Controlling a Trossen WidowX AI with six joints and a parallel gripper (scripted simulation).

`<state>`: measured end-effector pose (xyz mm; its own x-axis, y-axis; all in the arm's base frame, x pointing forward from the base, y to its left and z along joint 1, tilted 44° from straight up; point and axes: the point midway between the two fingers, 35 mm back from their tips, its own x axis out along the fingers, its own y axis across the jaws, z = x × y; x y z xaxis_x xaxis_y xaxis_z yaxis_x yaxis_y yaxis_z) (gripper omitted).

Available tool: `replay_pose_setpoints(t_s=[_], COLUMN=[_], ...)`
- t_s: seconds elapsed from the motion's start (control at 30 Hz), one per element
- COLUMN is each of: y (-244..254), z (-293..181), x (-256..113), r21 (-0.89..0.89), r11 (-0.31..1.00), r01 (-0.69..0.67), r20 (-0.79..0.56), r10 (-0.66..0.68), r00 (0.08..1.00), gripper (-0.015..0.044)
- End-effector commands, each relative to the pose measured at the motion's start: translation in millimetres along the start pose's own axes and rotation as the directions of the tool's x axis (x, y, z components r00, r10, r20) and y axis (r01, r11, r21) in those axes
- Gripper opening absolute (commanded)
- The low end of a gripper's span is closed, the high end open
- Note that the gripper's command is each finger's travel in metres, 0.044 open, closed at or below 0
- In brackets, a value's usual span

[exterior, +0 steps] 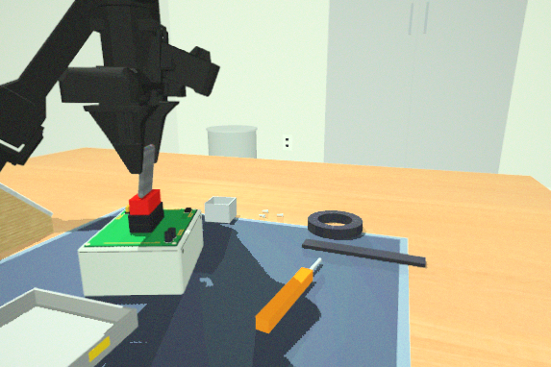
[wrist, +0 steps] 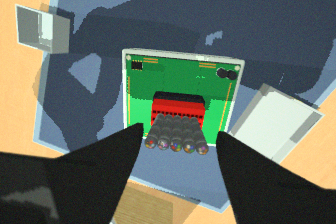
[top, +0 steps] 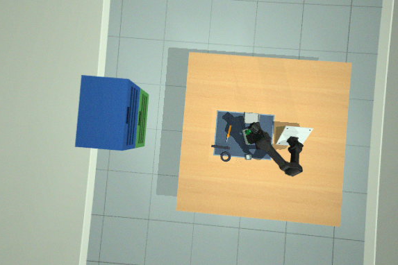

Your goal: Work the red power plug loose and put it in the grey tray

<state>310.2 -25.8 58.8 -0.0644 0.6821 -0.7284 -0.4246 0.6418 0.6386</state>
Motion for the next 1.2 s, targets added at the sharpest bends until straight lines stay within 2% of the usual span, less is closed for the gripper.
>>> replay_pose_setpoints(t_s=[0.0,0.3,0.6,0.63,0.97,1.17], y=[1,1,1,1,1,3], z=[1,1,1,1,1,1], x=[8,15,15,15,15,0], r21=[0.001,0.001,0.001,0.001,0.001,0.002], r11=[1.0,1.0,1.0,1.0,1.0,1.0], r01=[-0.004,-0.004,-0.004,-0.004,-0.004,0.017], r20=[0.0,0.0,0.0,0.0,0.0,0.0], r10=[0.004,0.004,0.004,0.004,0.004,-0.017], r00=[1.0,1.0,1.0,1.0,1.0,1.0], gripper=[0.0249,0.0249,0.0013,0.0,0.0,0.0])
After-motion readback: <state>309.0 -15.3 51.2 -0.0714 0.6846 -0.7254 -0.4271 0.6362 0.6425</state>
